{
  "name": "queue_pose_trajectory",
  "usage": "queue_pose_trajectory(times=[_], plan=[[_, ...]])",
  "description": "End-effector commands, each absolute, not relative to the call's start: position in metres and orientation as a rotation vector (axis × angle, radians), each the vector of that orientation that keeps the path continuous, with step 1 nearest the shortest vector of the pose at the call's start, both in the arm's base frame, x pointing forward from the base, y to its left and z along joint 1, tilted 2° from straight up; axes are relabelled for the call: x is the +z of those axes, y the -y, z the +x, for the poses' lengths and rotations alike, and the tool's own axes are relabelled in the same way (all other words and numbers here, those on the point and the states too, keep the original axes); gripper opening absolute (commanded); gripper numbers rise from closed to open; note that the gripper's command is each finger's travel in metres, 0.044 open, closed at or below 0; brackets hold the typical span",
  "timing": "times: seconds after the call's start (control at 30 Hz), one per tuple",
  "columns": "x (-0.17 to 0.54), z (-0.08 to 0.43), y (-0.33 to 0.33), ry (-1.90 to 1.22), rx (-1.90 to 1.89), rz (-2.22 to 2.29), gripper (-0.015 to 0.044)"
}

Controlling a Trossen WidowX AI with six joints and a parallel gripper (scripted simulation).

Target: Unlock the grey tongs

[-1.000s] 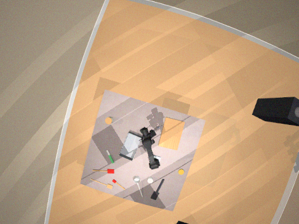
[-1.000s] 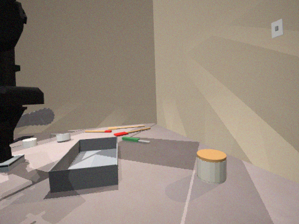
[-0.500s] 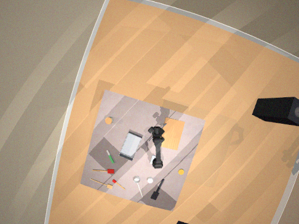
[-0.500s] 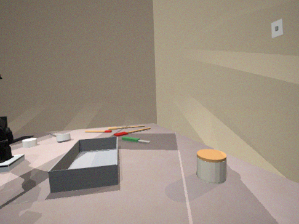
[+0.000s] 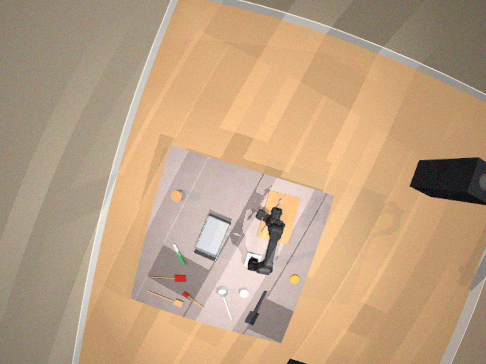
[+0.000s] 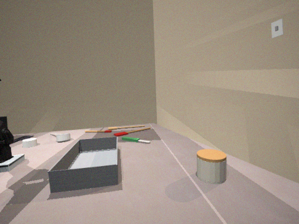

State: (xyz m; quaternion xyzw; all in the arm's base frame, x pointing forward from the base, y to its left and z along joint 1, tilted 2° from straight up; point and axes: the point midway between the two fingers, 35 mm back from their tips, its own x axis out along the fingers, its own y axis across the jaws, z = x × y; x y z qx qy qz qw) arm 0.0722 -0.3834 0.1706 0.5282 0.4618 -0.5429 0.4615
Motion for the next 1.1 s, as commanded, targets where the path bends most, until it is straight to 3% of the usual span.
queue_pose_trajectory(times=[0.0,0.53,1.07], plan=[[0.173,0.049,0.387,-1.164,-1.303,1.251,-0.0150],[0.175,-0.057,0.387,-1.293,-1.133,1.070,-0.0150],[0.172,-0.063,0.390,-1.248,-1.151,1.041,-0.0150]])
